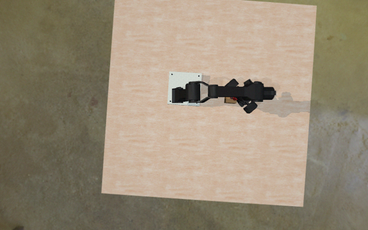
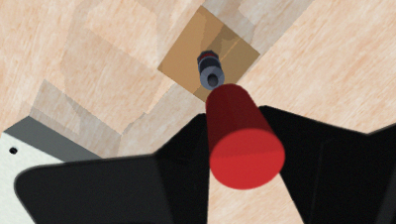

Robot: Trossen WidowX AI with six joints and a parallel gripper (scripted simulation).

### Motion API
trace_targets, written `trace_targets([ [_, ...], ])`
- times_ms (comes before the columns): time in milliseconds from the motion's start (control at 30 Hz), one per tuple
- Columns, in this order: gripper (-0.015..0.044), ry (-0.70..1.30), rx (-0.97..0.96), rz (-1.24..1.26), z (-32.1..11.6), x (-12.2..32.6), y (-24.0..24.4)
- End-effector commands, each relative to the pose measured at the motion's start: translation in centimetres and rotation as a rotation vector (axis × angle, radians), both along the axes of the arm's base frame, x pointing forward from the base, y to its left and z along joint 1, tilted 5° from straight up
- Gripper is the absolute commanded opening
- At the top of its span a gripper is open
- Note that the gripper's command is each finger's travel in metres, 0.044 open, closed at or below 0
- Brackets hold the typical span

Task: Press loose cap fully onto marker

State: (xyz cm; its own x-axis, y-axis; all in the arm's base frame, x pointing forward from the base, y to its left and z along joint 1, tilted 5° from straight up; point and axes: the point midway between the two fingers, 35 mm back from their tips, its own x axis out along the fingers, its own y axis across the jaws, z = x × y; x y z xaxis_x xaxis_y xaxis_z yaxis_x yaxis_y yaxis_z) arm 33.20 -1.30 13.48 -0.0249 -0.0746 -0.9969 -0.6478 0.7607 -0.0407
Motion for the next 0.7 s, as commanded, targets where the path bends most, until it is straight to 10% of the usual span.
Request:
trace_targets([
  [0, 0.0000, -0.004, 0.005, -0.002, 0.6, 0.4, 1.2],
  [667, 0.0000, -0.004, 0.005, -0.002, -1.3, 0.5, 1.1],
])
